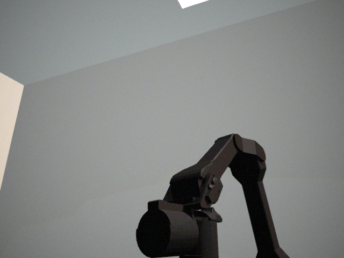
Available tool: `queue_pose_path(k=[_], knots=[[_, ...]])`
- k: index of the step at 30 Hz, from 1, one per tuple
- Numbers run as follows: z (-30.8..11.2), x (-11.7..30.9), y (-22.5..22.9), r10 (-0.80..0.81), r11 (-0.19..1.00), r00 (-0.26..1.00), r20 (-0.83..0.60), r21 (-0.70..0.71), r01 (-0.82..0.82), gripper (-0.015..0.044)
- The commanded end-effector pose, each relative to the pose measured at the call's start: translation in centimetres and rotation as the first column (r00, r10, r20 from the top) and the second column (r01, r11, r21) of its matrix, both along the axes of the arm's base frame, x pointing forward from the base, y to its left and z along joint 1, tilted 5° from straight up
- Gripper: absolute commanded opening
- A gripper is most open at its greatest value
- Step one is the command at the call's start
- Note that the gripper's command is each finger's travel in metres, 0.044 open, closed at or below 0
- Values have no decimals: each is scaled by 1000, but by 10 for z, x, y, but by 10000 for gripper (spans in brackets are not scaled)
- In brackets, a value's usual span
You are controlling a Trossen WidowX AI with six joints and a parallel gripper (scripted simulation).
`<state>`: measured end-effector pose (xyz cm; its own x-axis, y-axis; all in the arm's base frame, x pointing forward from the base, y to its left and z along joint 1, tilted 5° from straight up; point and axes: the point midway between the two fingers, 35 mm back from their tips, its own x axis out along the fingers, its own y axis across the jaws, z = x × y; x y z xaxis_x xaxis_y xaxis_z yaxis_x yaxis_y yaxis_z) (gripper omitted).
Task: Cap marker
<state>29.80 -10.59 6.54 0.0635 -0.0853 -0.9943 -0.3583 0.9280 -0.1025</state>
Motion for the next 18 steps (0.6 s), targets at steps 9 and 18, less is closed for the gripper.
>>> queue_pose_path(k=[9,18], knots=[[0,0,0,0,1000,1000,0,0,0,440],[72,-4,6,0,1000,1000,0,1,0,440]])
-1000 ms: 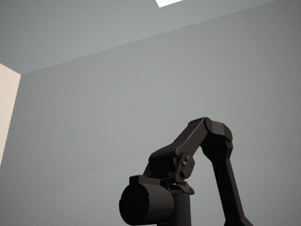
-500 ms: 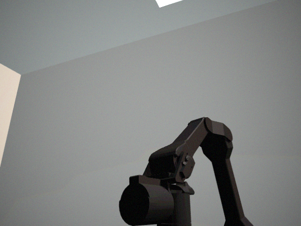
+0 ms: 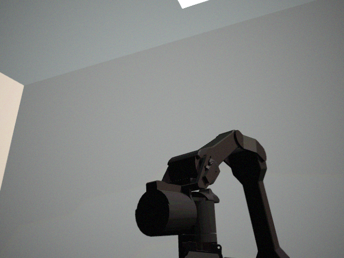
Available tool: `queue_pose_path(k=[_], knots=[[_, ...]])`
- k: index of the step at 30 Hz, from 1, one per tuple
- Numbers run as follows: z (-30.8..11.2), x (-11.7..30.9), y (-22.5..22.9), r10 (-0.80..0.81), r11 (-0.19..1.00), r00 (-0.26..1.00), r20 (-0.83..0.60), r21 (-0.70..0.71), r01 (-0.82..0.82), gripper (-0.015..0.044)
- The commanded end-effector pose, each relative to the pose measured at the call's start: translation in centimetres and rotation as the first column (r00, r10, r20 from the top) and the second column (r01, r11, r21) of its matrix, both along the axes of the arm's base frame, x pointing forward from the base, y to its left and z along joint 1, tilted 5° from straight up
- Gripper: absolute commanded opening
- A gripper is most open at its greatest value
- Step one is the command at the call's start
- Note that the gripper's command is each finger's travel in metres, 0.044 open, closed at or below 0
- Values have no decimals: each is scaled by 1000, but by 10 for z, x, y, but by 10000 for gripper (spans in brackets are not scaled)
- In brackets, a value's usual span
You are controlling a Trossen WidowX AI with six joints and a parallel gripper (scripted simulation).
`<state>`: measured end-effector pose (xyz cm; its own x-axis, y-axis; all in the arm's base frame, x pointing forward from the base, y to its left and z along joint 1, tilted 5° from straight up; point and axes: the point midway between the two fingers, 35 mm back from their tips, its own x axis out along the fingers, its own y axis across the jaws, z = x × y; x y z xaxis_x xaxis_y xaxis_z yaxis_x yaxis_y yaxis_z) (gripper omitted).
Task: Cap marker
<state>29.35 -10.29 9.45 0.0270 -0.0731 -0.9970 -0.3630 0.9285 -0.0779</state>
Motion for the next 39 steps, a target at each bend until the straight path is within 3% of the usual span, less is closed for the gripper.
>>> queue_pose_path(k=[1,6,8,13,23,39], knots=[[46,0,3,-1,1000,999,37,-12,2,440],[46,0,3,-1,1000,999,37,-12,2,440],[44,-1,3,-56,998,998,42,-8,56,387],[36,-3,2,-401,916,914,66,24,400,256],[35,-3,2,-414,910,908,67,26,413,0],[32,-2,2,-414,910,908,67,26,413,0]])
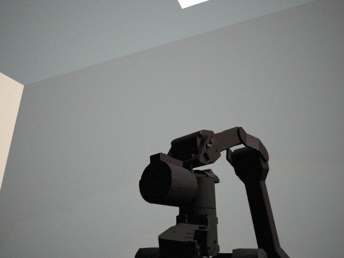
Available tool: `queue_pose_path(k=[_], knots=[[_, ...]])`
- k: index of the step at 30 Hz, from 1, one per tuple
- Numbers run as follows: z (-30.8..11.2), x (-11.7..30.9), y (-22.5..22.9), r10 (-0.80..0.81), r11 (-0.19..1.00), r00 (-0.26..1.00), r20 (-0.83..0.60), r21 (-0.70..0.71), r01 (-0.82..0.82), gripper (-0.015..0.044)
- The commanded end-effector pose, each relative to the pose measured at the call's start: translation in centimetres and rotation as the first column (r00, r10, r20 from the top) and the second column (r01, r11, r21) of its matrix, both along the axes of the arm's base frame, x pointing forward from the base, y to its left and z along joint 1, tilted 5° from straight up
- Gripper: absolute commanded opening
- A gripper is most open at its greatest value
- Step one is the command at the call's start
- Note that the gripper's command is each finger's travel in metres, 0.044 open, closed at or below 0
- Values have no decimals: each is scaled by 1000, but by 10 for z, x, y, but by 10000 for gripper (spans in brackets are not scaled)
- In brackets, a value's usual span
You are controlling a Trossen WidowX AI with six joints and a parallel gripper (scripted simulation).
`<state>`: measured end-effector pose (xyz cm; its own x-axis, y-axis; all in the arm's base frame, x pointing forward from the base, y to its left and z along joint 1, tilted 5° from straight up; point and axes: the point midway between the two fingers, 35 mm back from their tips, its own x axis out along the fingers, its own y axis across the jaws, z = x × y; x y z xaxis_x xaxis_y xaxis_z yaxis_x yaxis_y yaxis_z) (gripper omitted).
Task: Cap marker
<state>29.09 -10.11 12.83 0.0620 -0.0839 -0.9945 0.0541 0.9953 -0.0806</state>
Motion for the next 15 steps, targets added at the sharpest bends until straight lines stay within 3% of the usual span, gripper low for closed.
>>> queue_pose_path(k=[1,15], knots=[[-3,0,0,-5,1000,1000,4,2,5,0],[-22,2,-2,-5,1000,1000,4,2,5,0]])
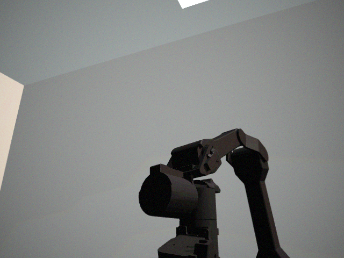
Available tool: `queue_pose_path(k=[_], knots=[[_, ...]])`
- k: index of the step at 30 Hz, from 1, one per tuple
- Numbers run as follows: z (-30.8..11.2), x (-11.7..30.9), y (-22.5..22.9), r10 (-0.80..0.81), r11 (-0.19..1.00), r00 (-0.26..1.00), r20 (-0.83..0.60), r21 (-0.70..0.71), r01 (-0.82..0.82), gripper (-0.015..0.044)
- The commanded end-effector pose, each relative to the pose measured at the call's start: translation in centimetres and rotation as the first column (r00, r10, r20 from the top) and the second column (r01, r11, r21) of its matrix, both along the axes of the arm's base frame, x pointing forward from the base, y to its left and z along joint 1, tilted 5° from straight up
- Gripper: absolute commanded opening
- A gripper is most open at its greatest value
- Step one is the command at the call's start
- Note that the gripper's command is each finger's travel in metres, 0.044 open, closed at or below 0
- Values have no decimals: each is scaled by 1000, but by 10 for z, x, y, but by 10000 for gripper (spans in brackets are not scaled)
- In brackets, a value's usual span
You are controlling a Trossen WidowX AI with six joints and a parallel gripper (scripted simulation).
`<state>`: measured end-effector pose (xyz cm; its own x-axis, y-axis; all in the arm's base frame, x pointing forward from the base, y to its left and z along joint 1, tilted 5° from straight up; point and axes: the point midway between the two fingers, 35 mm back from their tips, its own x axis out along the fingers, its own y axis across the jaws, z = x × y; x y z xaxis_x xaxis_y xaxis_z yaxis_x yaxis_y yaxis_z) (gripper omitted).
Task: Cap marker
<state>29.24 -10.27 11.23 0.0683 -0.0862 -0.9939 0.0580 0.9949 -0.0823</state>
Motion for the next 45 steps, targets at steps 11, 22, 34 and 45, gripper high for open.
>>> queue_pose_path(k=[11,22,34,45], knots=[[-21,1,-1,-2,1000,1000,-3,4,2,0],[-17,3,-2,-3,1000,1000,10,-1,3,0],[72,-3,6,-3,1000,1000,6,1,3,0],[72,-3,6,-3,1000,1000,6,1,3,236]])
